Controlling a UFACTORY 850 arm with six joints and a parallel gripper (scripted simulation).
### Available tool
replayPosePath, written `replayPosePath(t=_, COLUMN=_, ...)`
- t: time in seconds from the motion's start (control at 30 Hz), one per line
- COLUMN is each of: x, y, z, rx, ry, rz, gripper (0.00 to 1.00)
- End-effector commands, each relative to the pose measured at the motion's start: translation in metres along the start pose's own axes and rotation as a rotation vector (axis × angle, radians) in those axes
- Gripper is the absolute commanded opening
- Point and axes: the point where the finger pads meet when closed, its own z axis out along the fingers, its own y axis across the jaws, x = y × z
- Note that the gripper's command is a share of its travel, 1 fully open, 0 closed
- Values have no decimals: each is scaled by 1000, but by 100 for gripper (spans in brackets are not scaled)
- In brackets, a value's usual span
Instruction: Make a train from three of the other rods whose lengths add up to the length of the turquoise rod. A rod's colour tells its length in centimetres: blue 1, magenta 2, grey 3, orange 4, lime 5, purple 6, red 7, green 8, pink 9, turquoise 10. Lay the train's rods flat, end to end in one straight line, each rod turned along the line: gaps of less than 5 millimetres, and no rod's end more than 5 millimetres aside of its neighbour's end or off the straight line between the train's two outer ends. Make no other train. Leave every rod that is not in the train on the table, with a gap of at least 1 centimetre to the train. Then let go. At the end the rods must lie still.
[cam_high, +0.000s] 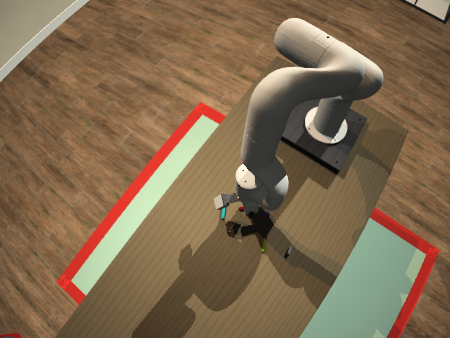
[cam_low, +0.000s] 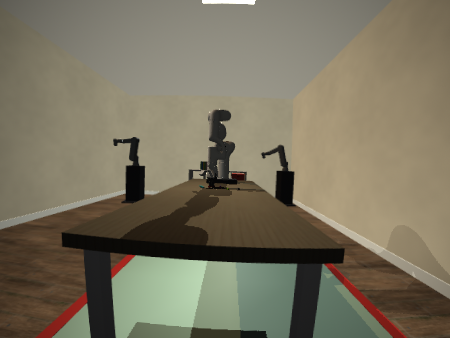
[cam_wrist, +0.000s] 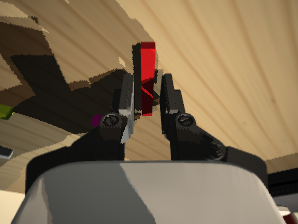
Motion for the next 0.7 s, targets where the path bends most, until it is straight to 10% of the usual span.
replayPosePath(t=0.0, x=1, y=-1, z=2, rx=1, ry=2, rz=0, gripper=24)
replayPosePath(t=0.67, x=1, y=-1, z=6, rx=1, ry=2, rz=0, gripper=24)
